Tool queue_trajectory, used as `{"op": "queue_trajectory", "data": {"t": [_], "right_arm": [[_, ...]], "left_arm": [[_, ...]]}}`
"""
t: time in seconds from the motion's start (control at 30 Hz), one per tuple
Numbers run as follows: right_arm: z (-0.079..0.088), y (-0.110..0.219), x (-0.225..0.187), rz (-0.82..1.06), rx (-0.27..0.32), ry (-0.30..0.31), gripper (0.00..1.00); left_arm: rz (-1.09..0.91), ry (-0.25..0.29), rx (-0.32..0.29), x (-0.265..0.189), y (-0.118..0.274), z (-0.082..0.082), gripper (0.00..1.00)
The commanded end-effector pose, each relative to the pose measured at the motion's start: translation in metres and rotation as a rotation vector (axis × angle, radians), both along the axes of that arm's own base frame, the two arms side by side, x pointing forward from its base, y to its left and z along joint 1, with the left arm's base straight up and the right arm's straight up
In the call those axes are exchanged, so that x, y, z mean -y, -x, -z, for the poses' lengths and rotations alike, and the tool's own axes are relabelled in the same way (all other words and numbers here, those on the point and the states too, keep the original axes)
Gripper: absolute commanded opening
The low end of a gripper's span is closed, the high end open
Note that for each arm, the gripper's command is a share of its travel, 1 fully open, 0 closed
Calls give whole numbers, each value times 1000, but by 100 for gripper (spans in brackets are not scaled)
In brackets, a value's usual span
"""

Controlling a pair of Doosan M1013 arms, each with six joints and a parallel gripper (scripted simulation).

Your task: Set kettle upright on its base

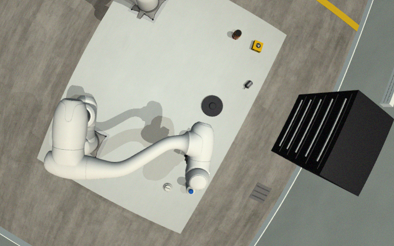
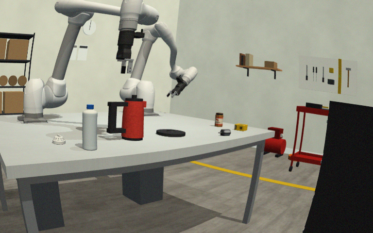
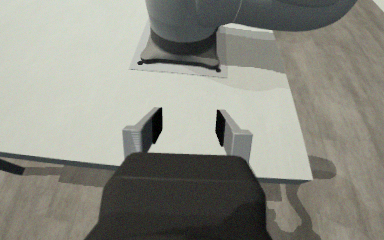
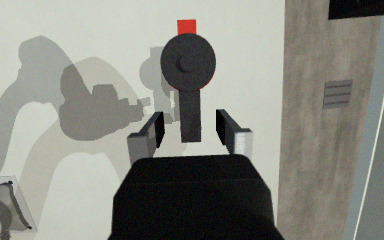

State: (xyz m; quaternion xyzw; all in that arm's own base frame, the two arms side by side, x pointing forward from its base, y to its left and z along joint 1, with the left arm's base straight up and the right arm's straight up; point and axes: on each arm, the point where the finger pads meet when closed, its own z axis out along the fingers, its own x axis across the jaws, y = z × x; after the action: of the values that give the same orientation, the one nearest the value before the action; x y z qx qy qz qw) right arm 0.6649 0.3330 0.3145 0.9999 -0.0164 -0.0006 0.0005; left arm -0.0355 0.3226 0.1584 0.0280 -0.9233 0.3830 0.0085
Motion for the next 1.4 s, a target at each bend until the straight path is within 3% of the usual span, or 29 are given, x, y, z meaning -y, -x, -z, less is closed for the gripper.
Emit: {"op": "queue_trajectory", "data": {"t": [0.0, 0.43, 0.7, 0.77, 1.2, 1.37], "right_arm": [[-1, 0, 0, 0, 1, -1, 100], [10, 0, 0, 0, 1, -1, 100], [40, 0, 0, 0, 1, -1, 100], [40, 0, 0, 0, 1, -1, 100], [99, 0, 0, 0, 1, -1, 100], [108, 0, 0, 0, 1, -1, 100]], "left_arm": [[0, -1, 0, 0, 0, 0, 100], [0, -1, 0, 0, 0, 0, 100], [0, -1, 0, 0, 0, 0, 100], [0, -1, 0, 0, 0, 0, 100], [0, -1, 0, 0, 0, 0, 100], [0, -1, 0, 0, 0, 0, 100]]}}
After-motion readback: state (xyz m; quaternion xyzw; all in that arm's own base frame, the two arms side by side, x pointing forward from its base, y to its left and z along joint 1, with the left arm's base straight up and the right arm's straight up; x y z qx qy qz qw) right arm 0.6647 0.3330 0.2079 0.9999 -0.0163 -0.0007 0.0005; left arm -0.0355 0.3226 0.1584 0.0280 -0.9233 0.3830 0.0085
